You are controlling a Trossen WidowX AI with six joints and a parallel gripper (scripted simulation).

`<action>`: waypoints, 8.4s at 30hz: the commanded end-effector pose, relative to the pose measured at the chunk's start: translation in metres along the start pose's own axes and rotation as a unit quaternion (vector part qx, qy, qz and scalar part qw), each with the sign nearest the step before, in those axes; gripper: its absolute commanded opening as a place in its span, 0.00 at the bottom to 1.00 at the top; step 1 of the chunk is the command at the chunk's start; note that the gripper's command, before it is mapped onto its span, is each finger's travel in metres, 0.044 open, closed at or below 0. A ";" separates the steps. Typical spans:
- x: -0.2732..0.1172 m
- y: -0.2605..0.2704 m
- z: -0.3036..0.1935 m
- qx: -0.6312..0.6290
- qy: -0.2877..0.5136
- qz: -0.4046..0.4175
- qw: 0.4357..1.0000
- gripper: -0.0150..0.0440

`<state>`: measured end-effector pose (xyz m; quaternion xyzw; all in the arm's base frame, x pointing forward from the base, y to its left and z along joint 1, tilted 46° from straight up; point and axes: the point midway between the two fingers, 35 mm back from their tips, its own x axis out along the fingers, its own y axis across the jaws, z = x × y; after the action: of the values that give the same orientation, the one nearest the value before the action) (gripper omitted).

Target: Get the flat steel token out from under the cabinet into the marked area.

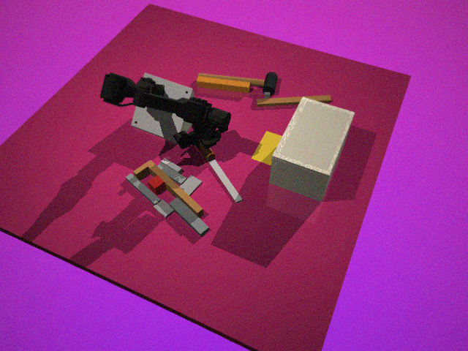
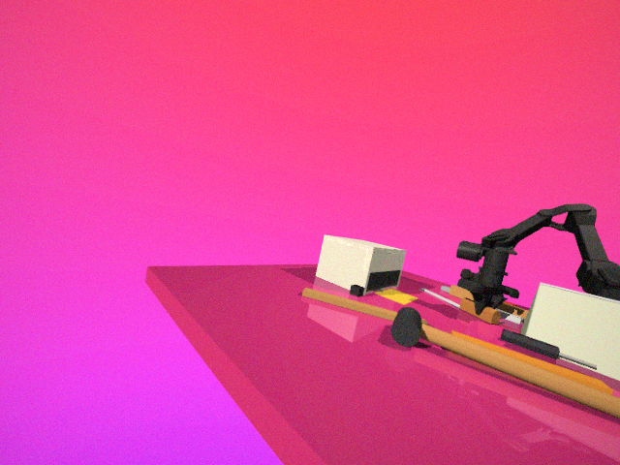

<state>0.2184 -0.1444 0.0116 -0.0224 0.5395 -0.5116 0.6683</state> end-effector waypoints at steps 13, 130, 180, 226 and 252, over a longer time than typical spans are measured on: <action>-0.001 0.017 -0.001 0.000 -0.002 0.002 1.000 0.25; -0.002 0.122 -0.063 0.003 -0.001 0.005 1.000 0.25; -0.003 0.166 -0.095 0.003 0.000 0.006 1.000 0.25; -0.004 0.208 -0.124 0.004 0.000 0.007 1.000 0.25; -0.005 0.230 -0.138 0.004 0.000 0.008 1.000 0.25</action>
<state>0.2667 0.0358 -0.1732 -0.0145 0.5377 -0.5110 0.6705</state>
